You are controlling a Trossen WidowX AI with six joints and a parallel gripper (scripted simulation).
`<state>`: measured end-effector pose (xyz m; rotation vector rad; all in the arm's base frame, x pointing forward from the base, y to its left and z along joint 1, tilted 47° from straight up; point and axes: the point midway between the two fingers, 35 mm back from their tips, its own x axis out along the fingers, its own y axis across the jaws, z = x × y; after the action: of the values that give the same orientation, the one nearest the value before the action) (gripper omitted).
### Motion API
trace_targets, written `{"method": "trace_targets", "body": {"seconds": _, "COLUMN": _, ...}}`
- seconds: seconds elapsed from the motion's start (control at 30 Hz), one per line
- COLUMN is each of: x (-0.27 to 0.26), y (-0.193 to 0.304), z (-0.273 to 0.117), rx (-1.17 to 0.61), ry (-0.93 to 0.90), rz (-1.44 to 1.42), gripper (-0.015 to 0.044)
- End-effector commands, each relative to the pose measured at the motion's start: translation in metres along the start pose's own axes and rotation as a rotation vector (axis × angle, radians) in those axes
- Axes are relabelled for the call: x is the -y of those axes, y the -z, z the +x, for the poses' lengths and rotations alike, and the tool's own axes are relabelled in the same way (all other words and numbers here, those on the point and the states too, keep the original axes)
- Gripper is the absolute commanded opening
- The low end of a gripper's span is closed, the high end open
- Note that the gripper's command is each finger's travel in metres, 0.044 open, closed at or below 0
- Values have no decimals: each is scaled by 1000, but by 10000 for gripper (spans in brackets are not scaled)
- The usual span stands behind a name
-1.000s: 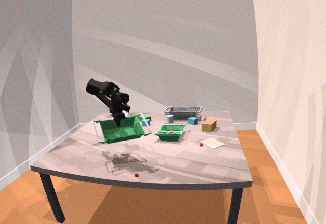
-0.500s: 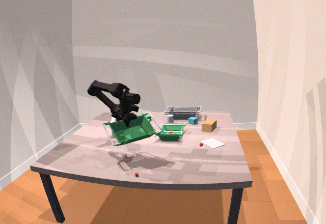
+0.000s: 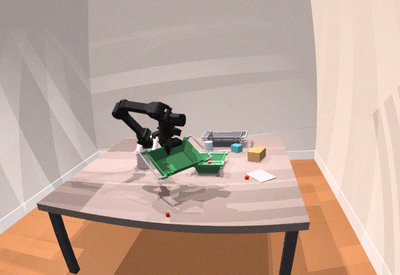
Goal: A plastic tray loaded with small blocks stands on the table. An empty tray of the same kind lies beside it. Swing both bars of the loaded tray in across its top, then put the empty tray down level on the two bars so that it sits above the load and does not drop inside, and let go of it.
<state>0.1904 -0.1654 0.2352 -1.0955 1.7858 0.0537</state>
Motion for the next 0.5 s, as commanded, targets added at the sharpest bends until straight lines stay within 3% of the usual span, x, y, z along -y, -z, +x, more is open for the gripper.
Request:
{"method": "trace_targets", "body": {"seconds": 0.0, "x": 8, "y": -17, "z": -4, "rx": 12, "ry": 18, "rz": -28, "gripper": 0}}
{"method": "trace_targets", "body": {"seconds": 0.47, "x": 12, "y": -76, "z": -1, "rx": 14, "ry": 5, "rz": -161, "gripper": 0}}
